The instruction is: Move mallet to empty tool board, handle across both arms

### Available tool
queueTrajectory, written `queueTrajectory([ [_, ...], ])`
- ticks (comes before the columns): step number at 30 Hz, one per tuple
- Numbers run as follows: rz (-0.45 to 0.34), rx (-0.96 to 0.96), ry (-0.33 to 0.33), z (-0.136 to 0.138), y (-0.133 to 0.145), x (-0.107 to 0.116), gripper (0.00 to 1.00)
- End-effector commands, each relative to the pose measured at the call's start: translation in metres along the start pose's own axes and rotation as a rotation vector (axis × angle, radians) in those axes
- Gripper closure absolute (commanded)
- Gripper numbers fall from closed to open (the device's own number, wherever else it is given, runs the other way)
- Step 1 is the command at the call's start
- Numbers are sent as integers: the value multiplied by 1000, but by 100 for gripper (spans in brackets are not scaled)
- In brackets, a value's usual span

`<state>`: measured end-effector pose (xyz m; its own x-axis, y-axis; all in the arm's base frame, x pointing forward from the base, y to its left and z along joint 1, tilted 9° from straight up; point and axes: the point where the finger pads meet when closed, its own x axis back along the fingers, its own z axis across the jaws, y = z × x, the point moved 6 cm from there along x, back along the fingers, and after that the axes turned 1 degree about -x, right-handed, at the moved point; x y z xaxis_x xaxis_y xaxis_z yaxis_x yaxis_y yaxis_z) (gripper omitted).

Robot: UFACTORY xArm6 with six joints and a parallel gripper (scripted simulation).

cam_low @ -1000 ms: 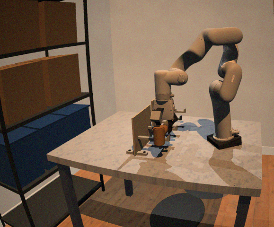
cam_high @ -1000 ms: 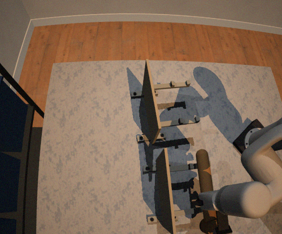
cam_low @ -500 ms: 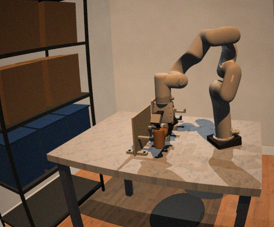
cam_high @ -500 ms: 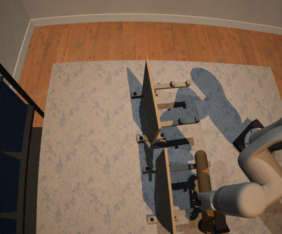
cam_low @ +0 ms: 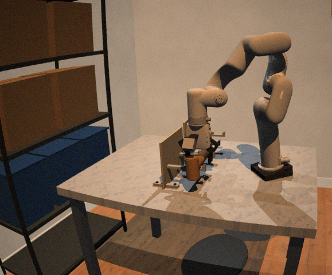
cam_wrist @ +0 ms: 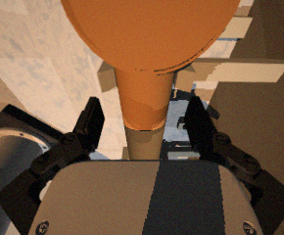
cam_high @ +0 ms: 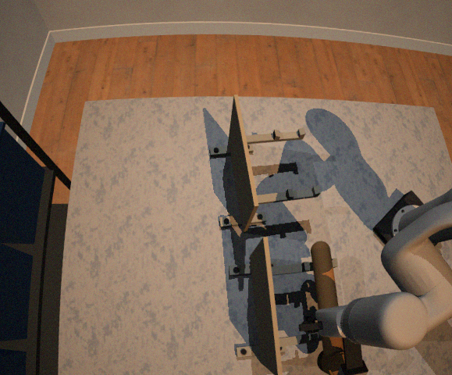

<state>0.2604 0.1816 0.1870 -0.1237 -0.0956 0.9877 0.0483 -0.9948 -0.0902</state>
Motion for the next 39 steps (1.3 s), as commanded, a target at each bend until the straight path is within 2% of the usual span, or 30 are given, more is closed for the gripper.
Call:
queueTrajectory([
  [1, 1, 0, 2, 1, 0, 1, 0],
  [28, 1, 0, 2, 1, 0, 2, 0],
  [31, 1, 0, 2, 1, -1, 15, 0],
  [35, 1, 0, 2, 1, 0, 51, 0],
  [39, 1, 0, 2, 0, 0, 73, 0],
])
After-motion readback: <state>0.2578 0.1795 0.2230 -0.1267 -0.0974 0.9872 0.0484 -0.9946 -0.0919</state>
